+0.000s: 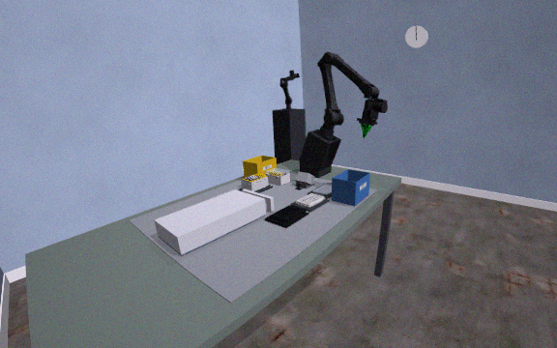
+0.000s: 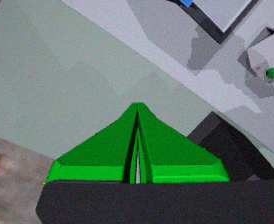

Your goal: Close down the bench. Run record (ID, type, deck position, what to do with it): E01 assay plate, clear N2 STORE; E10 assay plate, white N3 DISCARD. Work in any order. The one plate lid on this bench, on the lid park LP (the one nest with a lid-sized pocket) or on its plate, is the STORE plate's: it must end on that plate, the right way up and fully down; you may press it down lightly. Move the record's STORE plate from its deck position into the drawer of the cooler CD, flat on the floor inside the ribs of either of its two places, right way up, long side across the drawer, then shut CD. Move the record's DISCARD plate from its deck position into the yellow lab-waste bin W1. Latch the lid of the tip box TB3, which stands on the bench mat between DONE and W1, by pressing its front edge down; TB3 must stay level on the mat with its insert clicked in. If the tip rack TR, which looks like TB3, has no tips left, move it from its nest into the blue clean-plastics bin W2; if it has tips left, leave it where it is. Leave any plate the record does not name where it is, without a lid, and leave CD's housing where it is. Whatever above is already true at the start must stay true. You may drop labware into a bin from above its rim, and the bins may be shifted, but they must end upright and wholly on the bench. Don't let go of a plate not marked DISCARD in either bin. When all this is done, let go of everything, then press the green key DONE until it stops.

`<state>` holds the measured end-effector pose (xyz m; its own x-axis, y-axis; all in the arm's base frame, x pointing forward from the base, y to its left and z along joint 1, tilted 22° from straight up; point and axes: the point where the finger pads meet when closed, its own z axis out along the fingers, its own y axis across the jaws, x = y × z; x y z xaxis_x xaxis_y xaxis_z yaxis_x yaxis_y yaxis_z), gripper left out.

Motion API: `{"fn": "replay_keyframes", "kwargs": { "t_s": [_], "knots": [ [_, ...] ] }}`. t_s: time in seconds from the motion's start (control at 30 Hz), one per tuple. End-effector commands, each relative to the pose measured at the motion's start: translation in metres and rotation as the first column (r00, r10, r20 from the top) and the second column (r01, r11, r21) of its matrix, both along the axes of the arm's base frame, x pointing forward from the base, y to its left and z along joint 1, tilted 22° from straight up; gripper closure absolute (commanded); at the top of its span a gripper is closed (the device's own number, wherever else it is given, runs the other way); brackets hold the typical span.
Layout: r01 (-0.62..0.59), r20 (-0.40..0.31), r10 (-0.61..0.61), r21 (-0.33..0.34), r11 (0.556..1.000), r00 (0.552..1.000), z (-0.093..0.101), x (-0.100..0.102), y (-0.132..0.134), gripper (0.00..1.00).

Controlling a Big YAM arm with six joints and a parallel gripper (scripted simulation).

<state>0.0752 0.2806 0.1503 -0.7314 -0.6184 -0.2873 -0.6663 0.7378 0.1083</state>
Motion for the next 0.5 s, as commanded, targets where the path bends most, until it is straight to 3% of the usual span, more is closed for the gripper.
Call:
{"fn": "replay_keyframes", "kwargs": {
  "t_s": [0.0, 0.1, 0.17, 0.23, 0.3, 0.47],
  "knots": [
    [0.010, 0.003, -0.010, 0.012, 1.000, 1.000, 0.018, 0.021, 0.014, 1.00],
    [0.019, 0.005, -0.019, 0.026, 0.999, 1.000, 0.015, 0.038, 0.019, 1.00],
    [0.054, -0.024, -0.054, -0.012, 0.998, 0.998, 0.010, 0.047, 0.014, 1.00],
    [0.054, -0.024, -0.054, -0.012, 0.998, 0.998, 0.010, 0.047, 0.014, 1.00],
    [0.054, -0.023, -0.054, -0.012, 0.998, 0.998, 0.000, 0.056, 0.012, 1.00],
    [0.088, -0.037, -0.089, -0.008, 0.996, 0.995, 0.001, 0.085, 0.014, 1.00]
  ]
}}
